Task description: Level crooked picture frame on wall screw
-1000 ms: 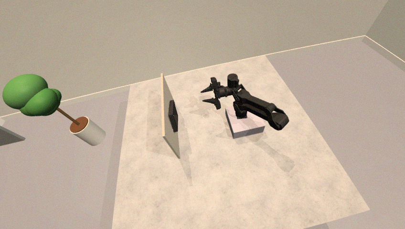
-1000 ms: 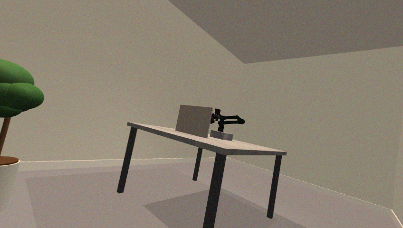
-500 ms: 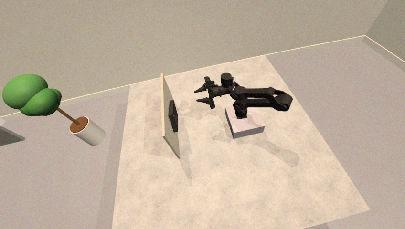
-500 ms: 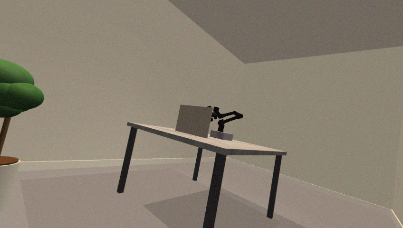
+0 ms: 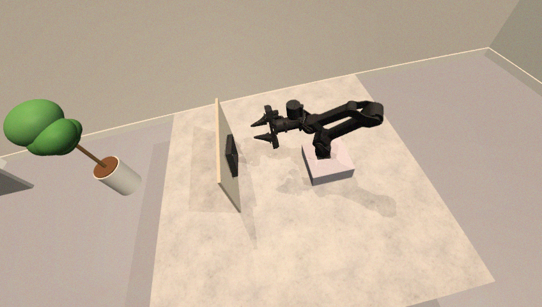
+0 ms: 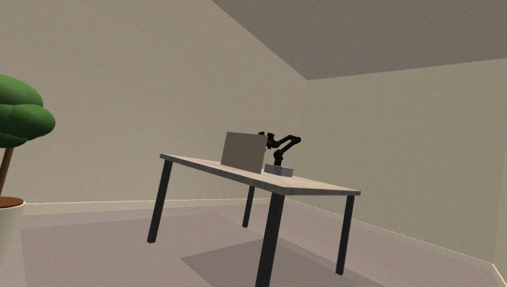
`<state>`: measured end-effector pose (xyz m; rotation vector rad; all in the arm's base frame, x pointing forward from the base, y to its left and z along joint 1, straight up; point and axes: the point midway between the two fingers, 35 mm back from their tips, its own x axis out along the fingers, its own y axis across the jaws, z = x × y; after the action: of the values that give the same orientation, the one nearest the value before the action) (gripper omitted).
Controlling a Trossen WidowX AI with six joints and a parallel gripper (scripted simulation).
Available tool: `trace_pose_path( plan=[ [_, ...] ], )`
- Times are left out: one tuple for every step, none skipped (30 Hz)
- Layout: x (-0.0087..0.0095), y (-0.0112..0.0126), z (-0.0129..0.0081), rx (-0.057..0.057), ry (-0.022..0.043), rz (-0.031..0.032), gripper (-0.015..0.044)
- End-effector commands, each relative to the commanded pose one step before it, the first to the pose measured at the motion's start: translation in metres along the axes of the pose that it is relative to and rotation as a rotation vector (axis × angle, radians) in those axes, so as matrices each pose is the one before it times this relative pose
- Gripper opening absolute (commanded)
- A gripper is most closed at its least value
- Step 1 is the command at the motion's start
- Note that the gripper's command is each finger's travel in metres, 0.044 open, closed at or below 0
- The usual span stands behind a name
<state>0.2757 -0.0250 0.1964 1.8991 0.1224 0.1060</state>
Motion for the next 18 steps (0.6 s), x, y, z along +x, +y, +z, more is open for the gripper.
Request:
trace_pose_path(
  plan=[
    [0.00062, 0.00090, 0.00074, -0.0057, -0.00356, 0.00329, 0.0260],
    [0.00000, 0.00000, 0.00000, 0.0000, 0.00000, 0.00000, 0.0260],
    [0.00000, 0.00000, 0.00000, 0.0000, 0.00000, 0.00000, 0.0260],
    [0.00082, -0.00011, 0.00022, 0.0000, 0.00002, 0.00007, 0.0260],
    [0.00155, -0.00023, 0.00042, 0.0000, 0.00004, 0.00013, 0.0260],
    [0.00229, -0.00038, 0.00062, 0.0000, 0.00007, 0.00019, 0.0260],
    [0.00307, -0.00061, 0.00083, 0.0000, 0.00009, 0.00026, 0.0260],
    [0.00387, -0.00092, 0.00104, 0.0000, 0.00011, 0.00032, 0.0260],
    [0.00461, -0.00133, 0.00123, 0.0000, 0.00013, 0.00038, 0.0260],
    [0.00498, -0.00173, 0.00131, 0.0000, 0.00014, 0.00040, 0.0260],
    [0.00501, -0.00205, 0.00130, 0.0000, 0.00014, 0.00039, 0.0260],
    [0.00496, -0.00236, 0.00127, 0.0000, 0.00013, 0.00038, 0.0260],
    [0.00490, -0.00267, 0.00124, 0.0000, 0.00013, 0.00037, 0.0260],
    [0.00481, -0.00297, 0.00120, 0.0001, 0.00012, 0.00036, 0.0260],
    [0.00471, -0.00327, 0.00115, 0.0001, 0.00012, 0.00034, 0.0260],
    [0.00459, -0.00356, 0.00111, 0.0001, 0.00011, 0.00033, 0.0260],
    [0.00446, -0.00385, 0.00106, 0.0001, 0.00010, 0.00031, 0.0260],
    [0.00431, -0.00414, 0.00100, 0.0001, 0.00010, 0.00029, 0.0260]
  ],
)
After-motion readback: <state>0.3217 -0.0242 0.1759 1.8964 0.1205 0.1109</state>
